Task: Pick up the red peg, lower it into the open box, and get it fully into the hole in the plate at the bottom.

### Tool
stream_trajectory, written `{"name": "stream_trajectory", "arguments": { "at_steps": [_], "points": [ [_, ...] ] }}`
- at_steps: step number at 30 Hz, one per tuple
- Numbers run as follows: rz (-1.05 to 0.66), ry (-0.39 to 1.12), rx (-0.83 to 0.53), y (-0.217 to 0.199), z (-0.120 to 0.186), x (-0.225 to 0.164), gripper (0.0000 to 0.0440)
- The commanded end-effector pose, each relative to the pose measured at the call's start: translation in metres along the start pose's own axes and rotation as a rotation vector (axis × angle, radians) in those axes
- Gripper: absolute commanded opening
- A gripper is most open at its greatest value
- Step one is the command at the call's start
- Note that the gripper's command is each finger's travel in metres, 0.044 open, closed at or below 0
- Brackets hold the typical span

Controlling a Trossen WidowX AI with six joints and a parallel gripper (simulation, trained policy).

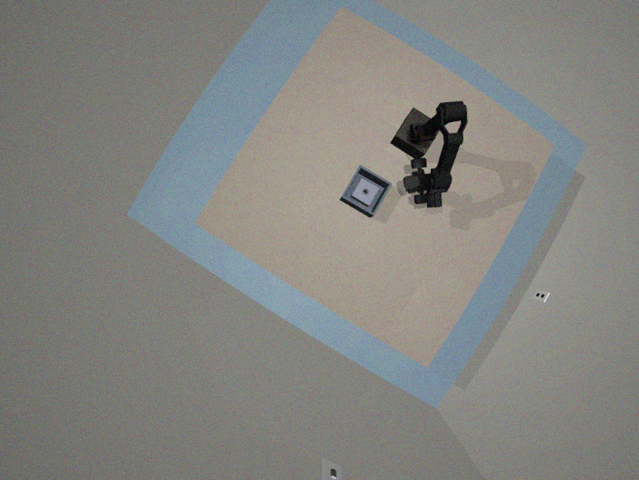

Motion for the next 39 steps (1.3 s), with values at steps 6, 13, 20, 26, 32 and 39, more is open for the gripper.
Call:
{"name": "stream_trajectory", "arguments": {
  "at_steps": [6, 13, 20, 26, 32, 39],
  "points": [
    [0.045, -0.075, 0.008, -0.01, 0.016, 0.012, 0.0],
    [0.087, -0.13, 0.014, -0.015, 0.033, 0.026, 0.0],
    [0.131, -0.176, 0.011, -0.018, 0.051, 0.042, 0.0],
    [0.151, -0.202, 0.01, -0.019, 0.065, 0.058, 0.0],
    [0.152, -0.221, 0.017, -0.019, 0.077, 0.078, 0.0],
    [0.138, -0.231, 0.02, -0.021, 0.089, 0.104, 0.0]
  ]
}}
Point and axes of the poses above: the point midway between the two fingers, 35 mm back from their tips, its own z axis back along the fingers, its own y axis across the jaws, x = y × z, the point moved 4 cm from there along z, back along the fingers, and after that the axes turned 14 degrees about z, right-handed, at the moved point
